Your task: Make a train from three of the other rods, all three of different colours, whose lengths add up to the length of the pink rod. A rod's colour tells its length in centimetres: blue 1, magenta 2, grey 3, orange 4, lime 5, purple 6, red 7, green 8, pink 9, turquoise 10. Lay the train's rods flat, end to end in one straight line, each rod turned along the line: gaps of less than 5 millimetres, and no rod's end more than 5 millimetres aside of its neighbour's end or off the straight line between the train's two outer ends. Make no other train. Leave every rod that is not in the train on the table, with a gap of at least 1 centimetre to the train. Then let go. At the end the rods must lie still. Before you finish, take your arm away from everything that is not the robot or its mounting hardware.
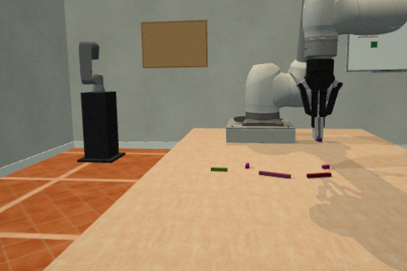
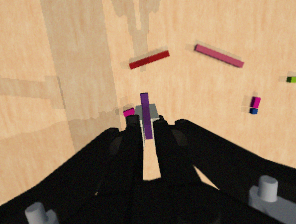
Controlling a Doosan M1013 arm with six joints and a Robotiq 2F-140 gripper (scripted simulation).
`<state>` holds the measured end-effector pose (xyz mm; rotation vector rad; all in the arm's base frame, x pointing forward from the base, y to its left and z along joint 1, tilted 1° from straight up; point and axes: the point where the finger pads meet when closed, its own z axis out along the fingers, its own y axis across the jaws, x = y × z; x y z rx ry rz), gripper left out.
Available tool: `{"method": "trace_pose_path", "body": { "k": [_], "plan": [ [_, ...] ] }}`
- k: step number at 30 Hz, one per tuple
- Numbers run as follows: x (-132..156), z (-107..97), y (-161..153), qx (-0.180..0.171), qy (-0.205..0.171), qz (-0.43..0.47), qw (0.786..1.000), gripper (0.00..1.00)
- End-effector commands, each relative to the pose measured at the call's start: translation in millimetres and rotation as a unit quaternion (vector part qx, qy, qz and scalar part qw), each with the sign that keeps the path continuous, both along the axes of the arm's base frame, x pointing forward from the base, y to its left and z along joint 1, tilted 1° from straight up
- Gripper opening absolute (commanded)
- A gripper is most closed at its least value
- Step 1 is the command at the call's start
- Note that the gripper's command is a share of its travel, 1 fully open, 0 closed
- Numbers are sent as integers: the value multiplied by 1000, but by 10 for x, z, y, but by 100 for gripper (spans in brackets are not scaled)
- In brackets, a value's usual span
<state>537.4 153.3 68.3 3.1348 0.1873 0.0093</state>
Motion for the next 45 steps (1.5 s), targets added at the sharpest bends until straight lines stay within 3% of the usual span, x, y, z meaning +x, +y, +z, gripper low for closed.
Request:
{"method": "trace_pose_path", "body": {
  "k": [1,3,14,16,17,21,38,45],
  "plan": [
    [34,46,23,2,-3,2,1000,3],
    [55,46,-34,2,-3,-1,1000,3],
    [353,47,-1383,2,-2,-64,998,3],
    [353,47,-1383,2,-2,-64,998,3],
    [372,48,-1648,2,-2,-76,997,3],
    [378,48,-2057,3,-3,-95,995,3],
    [377,37,-2089,3,-3,-96,995,3],
    [379,-115,-2088,3,-3,-96,995,3]
  ]
}}
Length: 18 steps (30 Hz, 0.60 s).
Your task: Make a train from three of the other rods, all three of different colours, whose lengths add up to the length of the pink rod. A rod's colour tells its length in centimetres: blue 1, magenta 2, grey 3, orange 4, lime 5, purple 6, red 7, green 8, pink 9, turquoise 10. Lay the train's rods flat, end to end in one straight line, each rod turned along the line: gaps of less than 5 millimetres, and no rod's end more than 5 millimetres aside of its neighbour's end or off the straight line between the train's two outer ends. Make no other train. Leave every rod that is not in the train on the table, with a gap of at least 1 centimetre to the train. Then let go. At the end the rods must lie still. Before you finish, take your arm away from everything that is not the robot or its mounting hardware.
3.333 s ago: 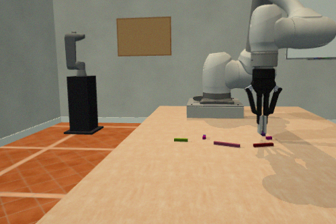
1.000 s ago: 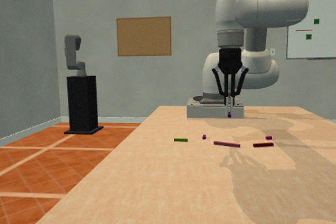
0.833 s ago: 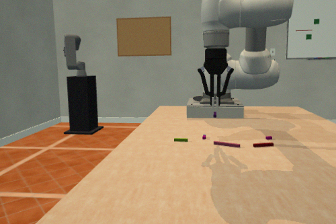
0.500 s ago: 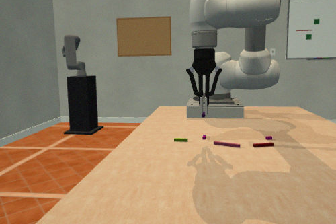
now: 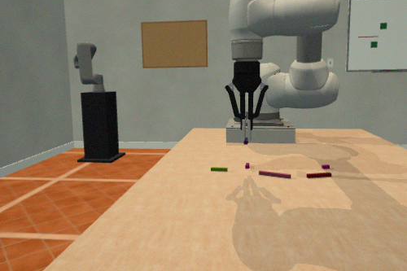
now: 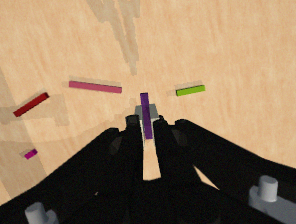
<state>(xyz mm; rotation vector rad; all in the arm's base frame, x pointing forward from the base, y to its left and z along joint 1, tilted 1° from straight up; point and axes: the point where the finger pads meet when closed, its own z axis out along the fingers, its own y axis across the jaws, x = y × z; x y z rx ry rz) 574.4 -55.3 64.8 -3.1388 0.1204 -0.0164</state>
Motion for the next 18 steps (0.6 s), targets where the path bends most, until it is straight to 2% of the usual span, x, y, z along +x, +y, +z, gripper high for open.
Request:
{"method": "trace_pose_path", "body": {
  "k": [1,5,18],
  "plan": [
    [9,-117,-2,1,0,2,1000,3],
    [10,-198,-2,1,0,2,1000,3],
    [17,-712,-1,1,0,2,1000,3]
  ]
}}
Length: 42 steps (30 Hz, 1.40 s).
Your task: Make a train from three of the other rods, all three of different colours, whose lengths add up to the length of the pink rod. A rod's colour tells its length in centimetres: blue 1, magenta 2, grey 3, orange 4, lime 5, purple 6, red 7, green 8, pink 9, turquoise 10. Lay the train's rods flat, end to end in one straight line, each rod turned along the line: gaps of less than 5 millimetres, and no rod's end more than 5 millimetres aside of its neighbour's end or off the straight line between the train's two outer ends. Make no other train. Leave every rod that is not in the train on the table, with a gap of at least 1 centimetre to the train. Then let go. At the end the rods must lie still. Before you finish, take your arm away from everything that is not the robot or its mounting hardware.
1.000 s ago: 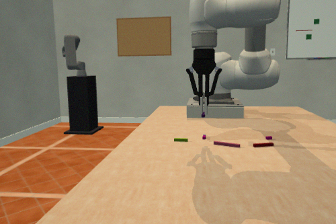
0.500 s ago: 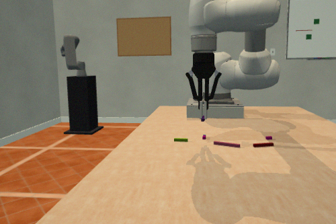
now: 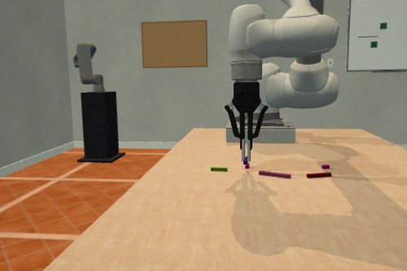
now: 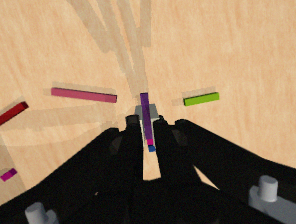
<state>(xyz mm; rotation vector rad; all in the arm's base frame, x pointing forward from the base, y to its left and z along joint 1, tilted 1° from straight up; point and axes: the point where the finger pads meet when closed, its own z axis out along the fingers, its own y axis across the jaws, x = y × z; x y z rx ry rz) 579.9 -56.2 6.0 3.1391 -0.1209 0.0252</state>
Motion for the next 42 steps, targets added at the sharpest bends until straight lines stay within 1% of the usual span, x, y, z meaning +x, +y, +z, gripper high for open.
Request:
{"method": "trace_pose_path", "body": {
  "k": [1,9,42],
  "plan": [
    [-38,-147,8,2,2,2,1000,3],
    [-38,-207,8,2,2,2,1000,3],
    [-37,-208,8,2,2,2,1000,3]
  ]
}}
